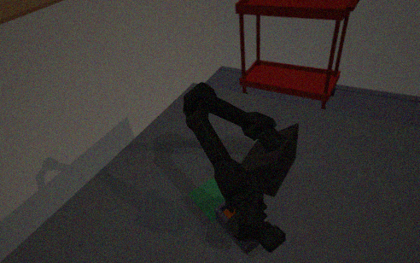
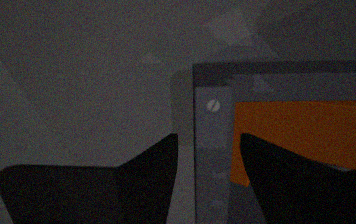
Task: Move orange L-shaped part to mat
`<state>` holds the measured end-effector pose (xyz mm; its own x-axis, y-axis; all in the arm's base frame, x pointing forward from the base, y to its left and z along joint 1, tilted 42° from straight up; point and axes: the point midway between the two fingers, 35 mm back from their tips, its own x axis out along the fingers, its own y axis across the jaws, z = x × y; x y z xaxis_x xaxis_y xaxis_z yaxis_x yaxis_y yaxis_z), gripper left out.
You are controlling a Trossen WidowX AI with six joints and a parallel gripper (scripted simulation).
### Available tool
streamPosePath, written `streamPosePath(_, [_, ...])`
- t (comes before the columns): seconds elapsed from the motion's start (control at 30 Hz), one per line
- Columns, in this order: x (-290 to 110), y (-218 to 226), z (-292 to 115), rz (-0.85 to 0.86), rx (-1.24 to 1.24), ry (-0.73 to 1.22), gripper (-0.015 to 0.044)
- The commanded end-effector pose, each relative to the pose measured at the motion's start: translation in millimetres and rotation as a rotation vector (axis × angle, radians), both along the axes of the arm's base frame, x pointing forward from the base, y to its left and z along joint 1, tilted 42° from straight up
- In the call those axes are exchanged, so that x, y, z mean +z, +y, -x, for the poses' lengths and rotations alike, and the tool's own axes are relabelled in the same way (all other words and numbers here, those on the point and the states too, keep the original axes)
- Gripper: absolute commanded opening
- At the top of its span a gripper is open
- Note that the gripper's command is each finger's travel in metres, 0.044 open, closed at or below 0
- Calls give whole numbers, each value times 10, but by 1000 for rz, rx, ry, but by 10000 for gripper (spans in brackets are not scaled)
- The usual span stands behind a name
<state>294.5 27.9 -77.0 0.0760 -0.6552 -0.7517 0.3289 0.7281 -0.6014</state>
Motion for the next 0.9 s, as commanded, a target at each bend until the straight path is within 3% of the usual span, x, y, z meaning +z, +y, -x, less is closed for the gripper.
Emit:
streamPosePath(0.0, [-50,-52,3,6,5,4,180])
streamPosePath(0.87, [-85,-50,-11,-2,8,-3,180])
